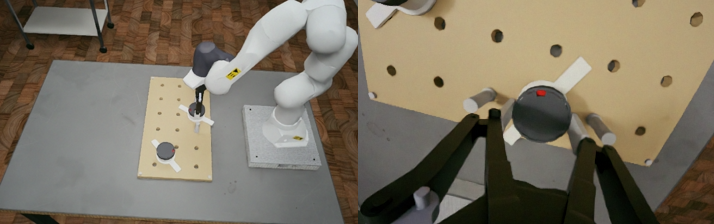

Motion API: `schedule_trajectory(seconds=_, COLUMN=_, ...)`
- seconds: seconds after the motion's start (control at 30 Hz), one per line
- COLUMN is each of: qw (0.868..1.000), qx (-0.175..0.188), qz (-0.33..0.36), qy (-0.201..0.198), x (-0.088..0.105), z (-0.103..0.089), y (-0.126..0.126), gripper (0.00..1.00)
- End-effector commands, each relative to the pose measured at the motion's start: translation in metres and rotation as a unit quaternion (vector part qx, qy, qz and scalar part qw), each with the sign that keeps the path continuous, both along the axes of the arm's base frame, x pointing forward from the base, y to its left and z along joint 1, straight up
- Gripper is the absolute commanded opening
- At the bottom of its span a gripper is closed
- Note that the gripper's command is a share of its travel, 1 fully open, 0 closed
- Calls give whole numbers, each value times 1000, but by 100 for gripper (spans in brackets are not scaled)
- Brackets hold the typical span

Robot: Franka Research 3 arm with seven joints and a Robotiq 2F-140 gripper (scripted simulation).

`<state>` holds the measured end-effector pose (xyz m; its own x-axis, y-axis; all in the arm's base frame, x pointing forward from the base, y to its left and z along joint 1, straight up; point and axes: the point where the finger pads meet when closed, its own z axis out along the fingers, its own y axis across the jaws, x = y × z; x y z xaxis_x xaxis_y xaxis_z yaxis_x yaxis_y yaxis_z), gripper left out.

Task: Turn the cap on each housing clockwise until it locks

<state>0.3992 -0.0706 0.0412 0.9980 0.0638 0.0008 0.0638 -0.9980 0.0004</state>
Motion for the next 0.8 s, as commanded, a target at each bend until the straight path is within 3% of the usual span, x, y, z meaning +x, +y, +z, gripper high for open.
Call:
schedule_trajectory(seconds=0.0, qw=1000, qx=0, qz=-2, qy=0, x=0, z=-1, y=0, gripper=10)
schedule_trajectory(seconds=0.43, qw=999, qx=0, qz=-37, qy=0, x=0, z=-1, y=0, gripper=10)
schedule_trajectory(seconds=0.77, qw=987, qx=0, qz=-158, qy=0, x=0, z=-1, y=0, gripper=10)
